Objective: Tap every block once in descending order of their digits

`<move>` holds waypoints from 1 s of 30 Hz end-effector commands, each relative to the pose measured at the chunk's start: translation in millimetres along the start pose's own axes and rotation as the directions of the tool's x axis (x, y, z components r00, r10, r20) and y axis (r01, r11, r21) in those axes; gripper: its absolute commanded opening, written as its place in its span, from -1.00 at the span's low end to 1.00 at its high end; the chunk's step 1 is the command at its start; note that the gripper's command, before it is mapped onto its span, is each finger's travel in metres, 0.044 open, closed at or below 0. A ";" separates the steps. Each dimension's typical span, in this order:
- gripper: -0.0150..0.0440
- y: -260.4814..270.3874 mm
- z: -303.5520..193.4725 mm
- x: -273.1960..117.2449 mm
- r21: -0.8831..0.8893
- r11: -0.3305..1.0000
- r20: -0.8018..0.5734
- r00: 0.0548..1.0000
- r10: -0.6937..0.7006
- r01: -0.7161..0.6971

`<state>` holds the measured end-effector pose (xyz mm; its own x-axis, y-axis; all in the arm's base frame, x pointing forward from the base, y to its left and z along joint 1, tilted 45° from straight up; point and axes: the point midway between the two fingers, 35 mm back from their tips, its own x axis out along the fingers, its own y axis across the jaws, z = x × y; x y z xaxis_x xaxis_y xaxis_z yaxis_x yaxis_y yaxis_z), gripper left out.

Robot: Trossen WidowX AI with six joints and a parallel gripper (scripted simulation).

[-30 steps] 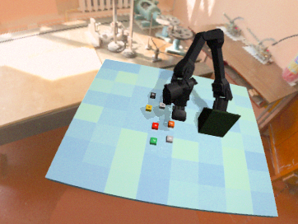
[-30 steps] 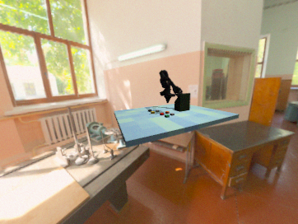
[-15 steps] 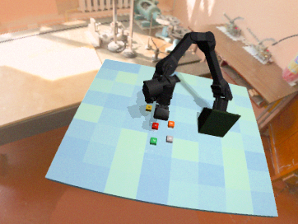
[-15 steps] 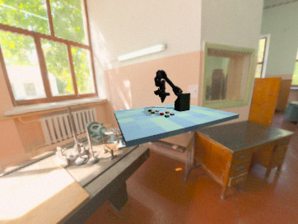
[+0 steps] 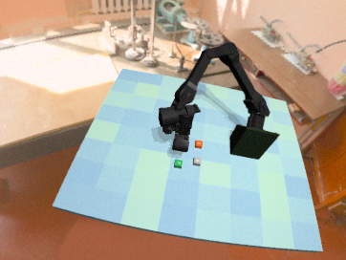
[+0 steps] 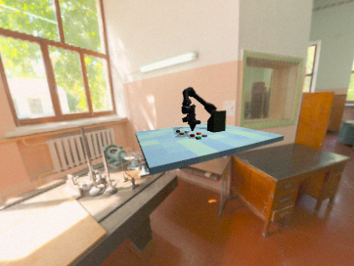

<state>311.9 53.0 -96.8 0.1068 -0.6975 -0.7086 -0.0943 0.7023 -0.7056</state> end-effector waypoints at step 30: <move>-0.42 0.3 2.5 9.5 -0.001 1.000 0.017 1.000 -0.002 0.002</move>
<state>316.7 32.2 -117.2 0.1171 -0.6990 -0.7055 -0.0963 0.6991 -0.7086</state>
